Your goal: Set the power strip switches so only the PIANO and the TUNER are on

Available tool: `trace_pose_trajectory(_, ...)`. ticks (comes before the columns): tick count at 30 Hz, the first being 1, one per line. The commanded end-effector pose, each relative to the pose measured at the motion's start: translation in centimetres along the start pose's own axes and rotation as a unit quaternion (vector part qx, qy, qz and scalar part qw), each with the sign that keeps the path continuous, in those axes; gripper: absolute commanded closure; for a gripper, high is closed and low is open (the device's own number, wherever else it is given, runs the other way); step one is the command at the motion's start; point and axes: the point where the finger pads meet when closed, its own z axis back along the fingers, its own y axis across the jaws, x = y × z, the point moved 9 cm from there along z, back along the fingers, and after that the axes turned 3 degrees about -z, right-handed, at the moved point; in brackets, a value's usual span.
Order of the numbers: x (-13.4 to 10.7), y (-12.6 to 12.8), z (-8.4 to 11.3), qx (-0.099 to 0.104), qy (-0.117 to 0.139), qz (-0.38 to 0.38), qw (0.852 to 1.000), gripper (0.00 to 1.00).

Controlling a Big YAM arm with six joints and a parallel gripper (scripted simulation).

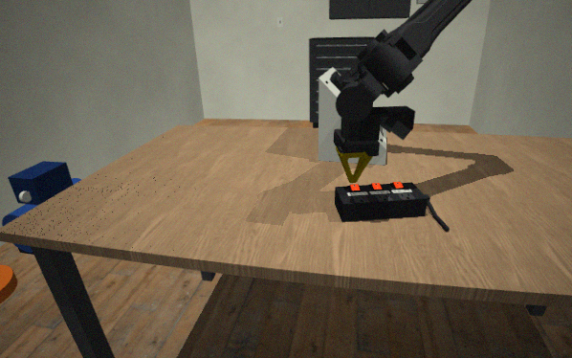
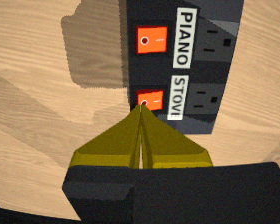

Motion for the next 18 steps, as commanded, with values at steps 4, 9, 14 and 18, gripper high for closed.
trace_pose_trajectory(4,-0.63,0.02,0.13,-0.005,-0.001,0.001,1.000,1.00)
trace_pose_trajectory(9,-0.63,0.02,0.13,-0.005,-0.001,0.001,1.000,1.00)
trace_pose_trajectory(14,-0.64,-0.02,0.15,-0.005,-0.001,0.001,1.000,1.00)
trace_pose_trajectory(18,-0.70,-0.18,0.23,-0.006,0.000,0.001,1.000,1.00)
